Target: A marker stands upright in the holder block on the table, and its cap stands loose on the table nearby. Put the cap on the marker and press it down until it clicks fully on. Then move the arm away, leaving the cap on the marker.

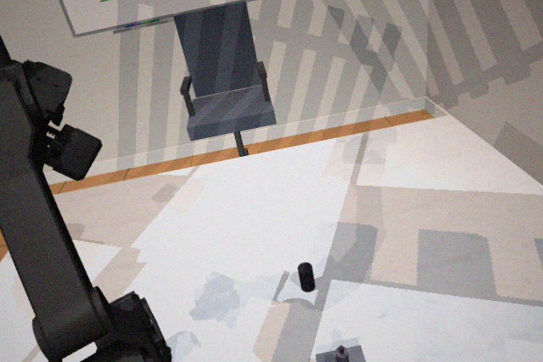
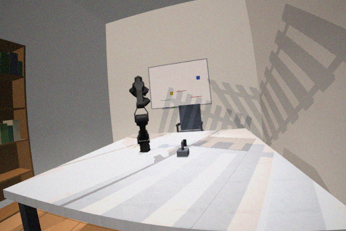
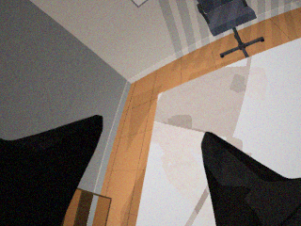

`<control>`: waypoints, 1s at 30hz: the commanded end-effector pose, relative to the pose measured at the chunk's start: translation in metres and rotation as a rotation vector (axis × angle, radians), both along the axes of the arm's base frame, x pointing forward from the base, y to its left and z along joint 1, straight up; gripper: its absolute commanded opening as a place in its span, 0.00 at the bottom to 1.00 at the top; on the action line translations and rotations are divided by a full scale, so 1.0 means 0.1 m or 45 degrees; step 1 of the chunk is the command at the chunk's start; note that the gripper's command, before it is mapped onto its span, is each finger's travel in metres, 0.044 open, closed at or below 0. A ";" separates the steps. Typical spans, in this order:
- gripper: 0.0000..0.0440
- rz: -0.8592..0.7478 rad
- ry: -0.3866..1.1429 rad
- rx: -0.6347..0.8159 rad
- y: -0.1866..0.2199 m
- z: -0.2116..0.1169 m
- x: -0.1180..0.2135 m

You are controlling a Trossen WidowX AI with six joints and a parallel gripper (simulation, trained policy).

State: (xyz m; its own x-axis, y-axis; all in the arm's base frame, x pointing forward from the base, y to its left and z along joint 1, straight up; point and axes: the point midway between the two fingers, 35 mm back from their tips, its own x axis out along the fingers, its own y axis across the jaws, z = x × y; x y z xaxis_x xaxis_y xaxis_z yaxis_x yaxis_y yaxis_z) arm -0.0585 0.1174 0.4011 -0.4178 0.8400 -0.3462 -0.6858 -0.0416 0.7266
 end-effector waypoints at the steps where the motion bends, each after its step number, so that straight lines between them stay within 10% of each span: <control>1: 0.72 -0.042 -0.004 -0.067 0.09 -0.07 -0.01; 30: 0.73 -0.310 -0.015 -0.430 0.63 -0.48 0.12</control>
State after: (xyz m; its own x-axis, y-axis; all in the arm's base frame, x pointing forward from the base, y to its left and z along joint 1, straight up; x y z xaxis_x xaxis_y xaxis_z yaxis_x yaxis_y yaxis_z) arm -0.0492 0.1741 0.3581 -0.2326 0.7686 -0.5959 -0.6680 0.3191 0.6723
